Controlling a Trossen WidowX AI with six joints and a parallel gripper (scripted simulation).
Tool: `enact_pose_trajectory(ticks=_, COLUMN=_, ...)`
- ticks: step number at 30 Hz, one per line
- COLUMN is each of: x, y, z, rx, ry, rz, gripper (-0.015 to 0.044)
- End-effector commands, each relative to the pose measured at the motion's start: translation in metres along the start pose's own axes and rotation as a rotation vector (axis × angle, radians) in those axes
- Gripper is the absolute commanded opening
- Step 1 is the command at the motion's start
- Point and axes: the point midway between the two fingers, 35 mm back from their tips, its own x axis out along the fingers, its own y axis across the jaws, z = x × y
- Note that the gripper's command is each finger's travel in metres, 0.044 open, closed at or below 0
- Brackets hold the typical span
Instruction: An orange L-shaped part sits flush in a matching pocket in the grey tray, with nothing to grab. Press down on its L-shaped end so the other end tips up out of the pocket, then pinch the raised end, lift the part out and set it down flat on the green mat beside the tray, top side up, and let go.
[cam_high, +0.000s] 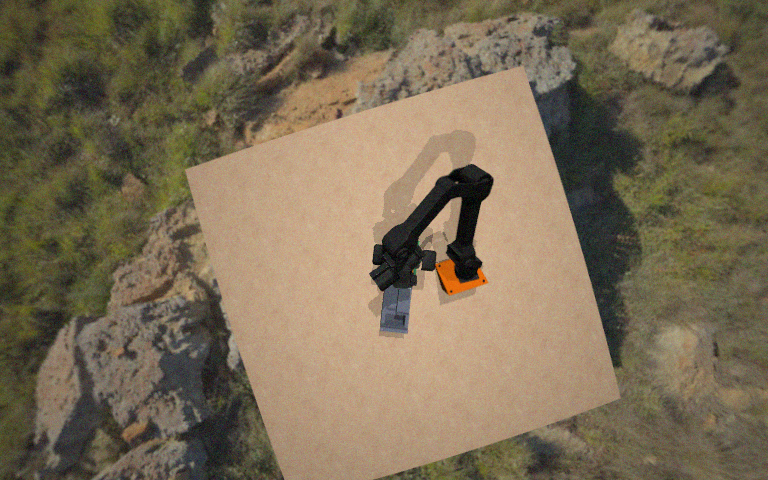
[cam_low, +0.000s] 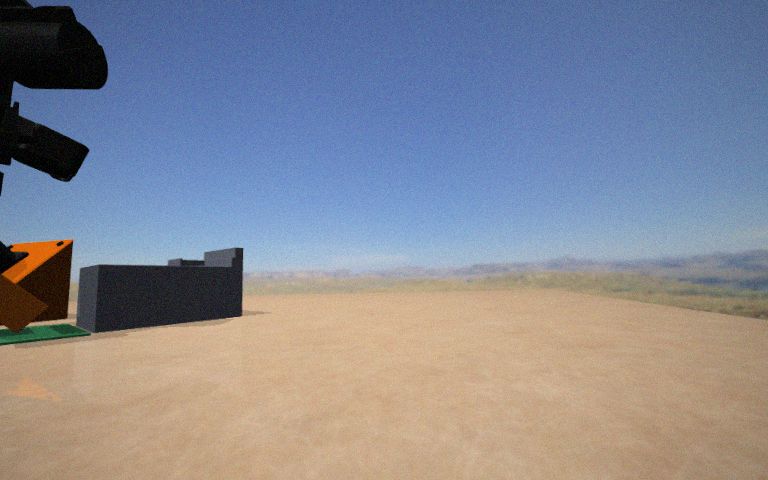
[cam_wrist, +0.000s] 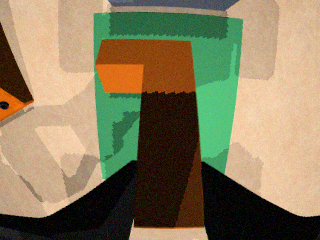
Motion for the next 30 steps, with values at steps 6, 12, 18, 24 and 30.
enact_pose_trajectory(ticks=6, x=0.0000, y=0.0000, z=0.0000, rx=0.000, ry=0.000, rz=0.000, gripper=0.0341)
enact_pose_trajectory(ticks=12, x=0.0000, y=0.0000, z=0.0000, rx=0.000, ry=0.000, rz=0.000, gripper=0.0400)
enact_pose_trajectory(ticks=18, x=0.0000, y=0.0000, z=0.0000, rx=0.000, ry=0.000, rz=0.000, gripper=0.0400)
enact_pose_trajectory(ticks=24, x=0.0000, y=0.0000, z=0.0000, rx=0.000, ry=0.000, rz=0.000, gripper=0.0400)
enact_pose_trajectory(ticks=30, x=0.0000, y=0.0000, z=0.0000, rx=0.000, ry=0.000, rz=0.000, gripper=0.0400)
